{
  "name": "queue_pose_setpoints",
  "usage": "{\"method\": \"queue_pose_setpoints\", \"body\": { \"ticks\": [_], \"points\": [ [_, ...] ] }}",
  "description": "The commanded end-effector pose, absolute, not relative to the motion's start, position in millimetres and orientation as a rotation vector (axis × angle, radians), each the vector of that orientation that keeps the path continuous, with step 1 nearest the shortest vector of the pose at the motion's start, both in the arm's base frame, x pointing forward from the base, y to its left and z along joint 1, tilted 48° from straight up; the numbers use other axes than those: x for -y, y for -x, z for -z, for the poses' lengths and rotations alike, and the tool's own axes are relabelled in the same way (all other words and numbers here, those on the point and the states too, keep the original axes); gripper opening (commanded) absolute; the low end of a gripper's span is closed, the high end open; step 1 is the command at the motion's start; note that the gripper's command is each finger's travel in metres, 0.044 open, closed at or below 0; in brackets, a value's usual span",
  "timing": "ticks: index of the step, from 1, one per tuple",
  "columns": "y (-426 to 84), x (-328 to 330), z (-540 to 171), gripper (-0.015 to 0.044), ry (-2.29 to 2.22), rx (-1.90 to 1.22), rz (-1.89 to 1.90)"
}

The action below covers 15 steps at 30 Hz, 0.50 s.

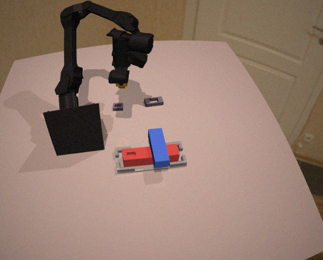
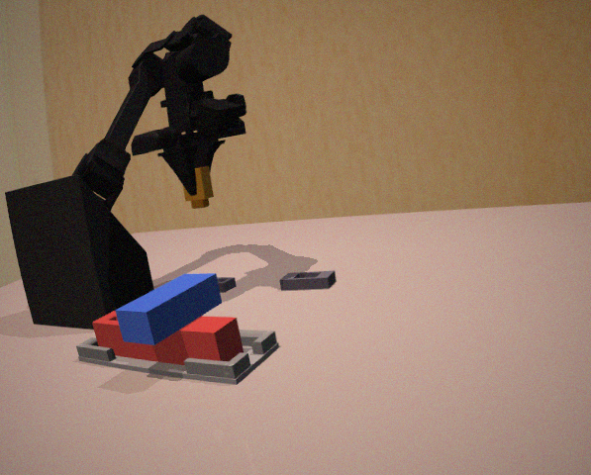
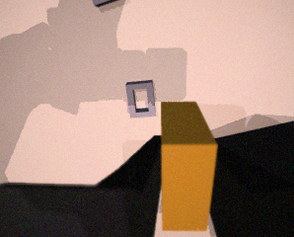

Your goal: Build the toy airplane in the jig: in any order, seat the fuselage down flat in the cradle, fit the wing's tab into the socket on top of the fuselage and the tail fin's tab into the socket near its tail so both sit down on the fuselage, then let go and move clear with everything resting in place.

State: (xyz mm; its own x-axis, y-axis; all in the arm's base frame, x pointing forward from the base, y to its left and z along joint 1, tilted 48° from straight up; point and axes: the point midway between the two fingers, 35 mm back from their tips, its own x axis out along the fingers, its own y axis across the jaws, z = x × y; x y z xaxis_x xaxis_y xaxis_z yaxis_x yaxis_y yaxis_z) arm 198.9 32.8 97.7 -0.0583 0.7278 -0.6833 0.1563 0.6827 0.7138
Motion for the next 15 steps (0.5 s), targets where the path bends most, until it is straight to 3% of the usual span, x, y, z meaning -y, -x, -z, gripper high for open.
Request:
{"method": "queue_pose_setpoints", "body": {
  "ticks": [1, 15],
  "points": [
    [-205, -25, -90, 0.0000, -0.727, -1.586, -0.545],
    [-219, 1, -58, 0.0000, -0.704, -1.576, -0.559]
  ]
}}
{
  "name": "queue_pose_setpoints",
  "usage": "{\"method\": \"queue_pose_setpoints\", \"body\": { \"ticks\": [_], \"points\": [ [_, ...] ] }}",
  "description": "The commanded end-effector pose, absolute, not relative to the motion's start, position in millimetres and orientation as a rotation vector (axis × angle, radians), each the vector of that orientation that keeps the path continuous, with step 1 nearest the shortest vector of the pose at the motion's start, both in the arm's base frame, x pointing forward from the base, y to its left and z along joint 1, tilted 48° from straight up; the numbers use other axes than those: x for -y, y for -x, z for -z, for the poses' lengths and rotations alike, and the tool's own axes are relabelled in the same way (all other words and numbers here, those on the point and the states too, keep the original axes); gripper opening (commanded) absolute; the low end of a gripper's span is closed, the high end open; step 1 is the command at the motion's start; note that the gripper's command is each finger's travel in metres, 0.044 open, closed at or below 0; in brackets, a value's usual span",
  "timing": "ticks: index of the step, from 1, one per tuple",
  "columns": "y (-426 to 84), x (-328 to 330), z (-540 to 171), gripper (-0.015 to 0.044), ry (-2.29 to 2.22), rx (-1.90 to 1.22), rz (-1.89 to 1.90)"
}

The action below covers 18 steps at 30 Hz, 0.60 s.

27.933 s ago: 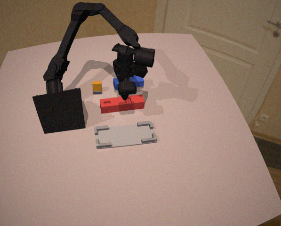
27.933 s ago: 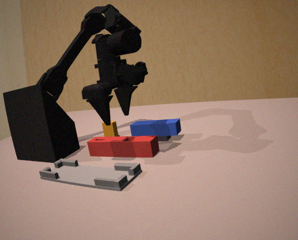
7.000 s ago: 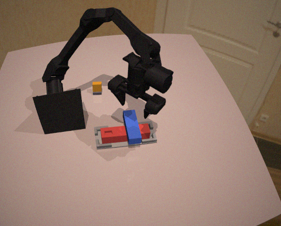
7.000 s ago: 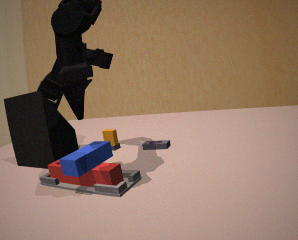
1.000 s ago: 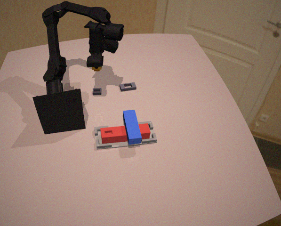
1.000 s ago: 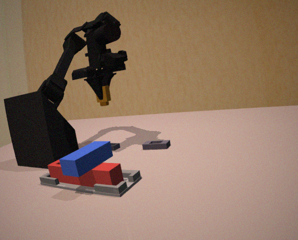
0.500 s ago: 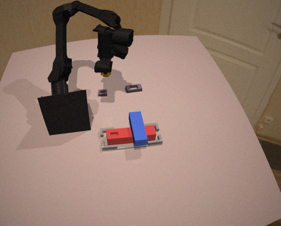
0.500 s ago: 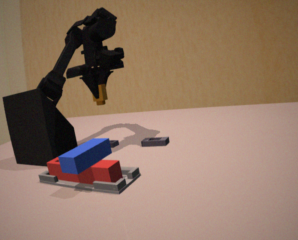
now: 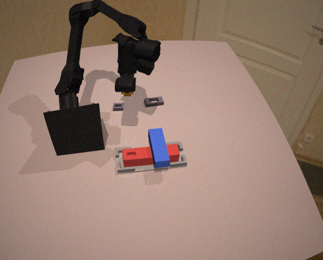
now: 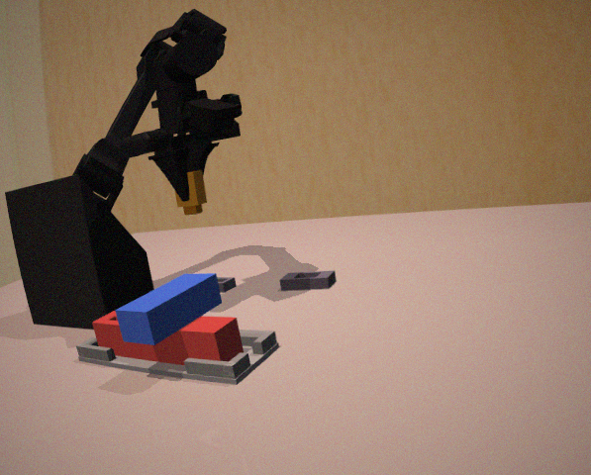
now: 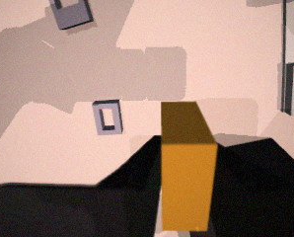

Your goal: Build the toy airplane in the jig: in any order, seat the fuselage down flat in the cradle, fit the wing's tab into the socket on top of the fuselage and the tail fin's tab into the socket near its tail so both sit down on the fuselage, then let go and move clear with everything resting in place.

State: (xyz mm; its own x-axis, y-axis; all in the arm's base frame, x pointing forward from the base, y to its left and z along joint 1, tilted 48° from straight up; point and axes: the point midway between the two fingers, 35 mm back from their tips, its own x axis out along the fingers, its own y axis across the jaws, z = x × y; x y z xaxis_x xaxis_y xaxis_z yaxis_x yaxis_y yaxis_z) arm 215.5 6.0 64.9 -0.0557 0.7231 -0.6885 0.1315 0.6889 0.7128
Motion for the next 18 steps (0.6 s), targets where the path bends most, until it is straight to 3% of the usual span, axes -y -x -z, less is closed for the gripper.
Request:
{"method": "queue_pose_setpoints", "body": {
  "ticks": [1, 18],
  "points": [
    [-220, 3, -56, 0.0000, -0.702, -1.575, -0.560],
    [-228, 33, -12, 0.0000, -0.668, -1.563, -0.587]
  ]
}}
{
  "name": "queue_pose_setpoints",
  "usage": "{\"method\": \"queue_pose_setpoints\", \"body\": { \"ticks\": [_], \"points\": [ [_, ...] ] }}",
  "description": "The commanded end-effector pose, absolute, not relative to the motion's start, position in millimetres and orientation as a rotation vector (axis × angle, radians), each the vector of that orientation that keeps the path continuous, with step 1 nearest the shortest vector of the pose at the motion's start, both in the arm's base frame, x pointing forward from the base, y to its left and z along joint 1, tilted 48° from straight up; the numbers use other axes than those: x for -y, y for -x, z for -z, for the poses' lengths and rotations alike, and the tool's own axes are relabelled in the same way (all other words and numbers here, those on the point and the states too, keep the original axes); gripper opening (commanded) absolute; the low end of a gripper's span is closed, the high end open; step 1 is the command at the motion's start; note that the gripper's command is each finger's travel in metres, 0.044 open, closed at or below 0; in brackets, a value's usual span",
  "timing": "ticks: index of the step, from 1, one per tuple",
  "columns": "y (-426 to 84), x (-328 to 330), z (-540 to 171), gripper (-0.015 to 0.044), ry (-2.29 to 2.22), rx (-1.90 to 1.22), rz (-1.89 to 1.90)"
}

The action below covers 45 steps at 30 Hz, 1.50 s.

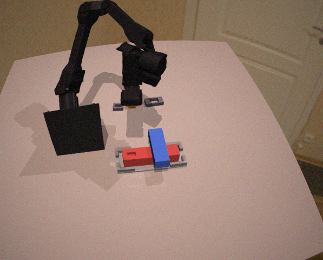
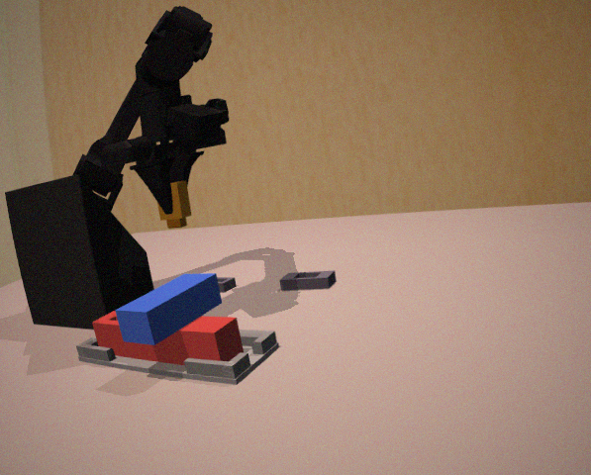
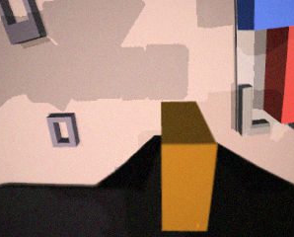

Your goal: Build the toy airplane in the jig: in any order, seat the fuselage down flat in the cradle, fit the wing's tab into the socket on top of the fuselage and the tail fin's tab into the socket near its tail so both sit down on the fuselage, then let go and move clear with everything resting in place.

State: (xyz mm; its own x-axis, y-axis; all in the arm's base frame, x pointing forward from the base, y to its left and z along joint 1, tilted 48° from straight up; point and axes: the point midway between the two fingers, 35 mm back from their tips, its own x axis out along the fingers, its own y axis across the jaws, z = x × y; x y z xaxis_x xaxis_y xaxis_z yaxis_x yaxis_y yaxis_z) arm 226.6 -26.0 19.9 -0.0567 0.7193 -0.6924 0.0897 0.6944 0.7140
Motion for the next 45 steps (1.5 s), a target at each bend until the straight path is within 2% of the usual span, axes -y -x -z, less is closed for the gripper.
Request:
{"method": "queue_pose_setpoints", "body": {
  "ticks": [1, 41, 43, 45],
  "points": [
    [-228, 34, -9, 0.0000, -0.666, -1.562, -0.589],
    [-209, 86, 103, 0.0000, -0.603, -1.526, -0.677],
    [-209, 86, 103, 0.0053, -0.603, -1.526, -0.677],
    [-209, 86, 103, 0.0065, -0.603, -1.526, -0.677]
  ]
}}
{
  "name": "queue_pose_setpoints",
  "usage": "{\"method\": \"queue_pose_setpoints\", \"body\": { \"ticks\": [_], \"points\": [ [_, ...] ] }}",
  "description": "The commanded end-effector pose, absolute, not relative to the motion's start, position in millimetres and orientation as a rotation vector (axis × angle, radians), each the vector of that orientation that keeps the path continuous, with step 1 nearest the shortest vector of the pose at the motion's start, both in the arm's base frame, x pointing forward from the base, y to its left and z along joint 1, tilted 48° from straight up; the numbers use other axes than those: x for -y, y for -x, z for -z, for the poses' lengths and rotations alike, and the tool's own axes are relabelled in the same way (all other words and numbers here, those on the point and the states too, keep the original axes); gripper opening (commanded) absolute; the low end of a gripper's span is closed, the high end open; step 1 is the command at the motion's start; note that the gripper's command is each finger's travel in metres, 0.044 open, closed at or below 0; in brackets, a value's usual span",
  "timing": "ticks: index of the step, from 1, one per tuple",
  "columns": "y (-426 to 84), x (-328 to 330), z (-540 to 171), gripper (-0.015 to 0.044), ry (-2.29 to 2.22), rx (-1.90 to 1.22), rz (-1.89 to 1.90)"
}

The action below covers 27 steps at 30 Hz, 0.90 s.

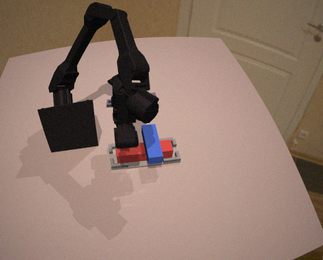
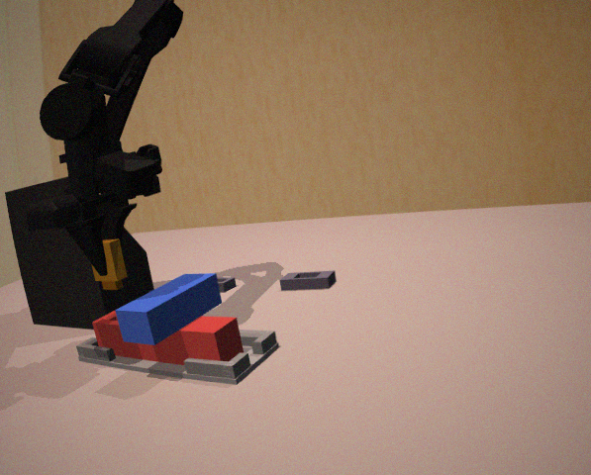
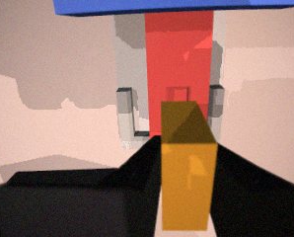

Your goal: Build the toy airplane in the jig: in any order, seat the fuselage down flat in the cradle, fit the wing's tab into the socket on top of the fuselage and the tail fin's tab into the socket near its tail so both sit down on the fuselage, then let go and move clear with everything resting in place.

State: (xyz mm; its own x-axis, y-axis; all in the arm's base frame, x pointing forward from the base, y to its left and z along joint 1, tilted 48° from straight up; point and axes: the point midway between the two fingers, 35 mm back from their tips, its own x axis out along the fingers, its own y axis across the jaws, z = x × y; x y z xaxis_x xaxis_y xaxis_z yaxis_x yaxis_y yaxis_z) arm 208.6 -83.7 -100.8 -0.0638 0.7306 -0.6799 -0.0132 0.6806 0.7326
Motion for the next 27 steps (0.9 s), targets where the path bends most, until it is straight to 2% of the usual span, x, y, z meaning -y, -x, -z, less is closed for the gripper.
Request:
{"method": "queue_pose_setpoints", "body": {
  "ticks": [1, 27],
  "points": [
    [-209.2, 86.3, 102.6, 0.0065, -0.603, -1.526, -0.677],
    [-208.4, 79.6, 111.1, 0.0065, -0.603, -1.526, -0.677]
  ]
}}
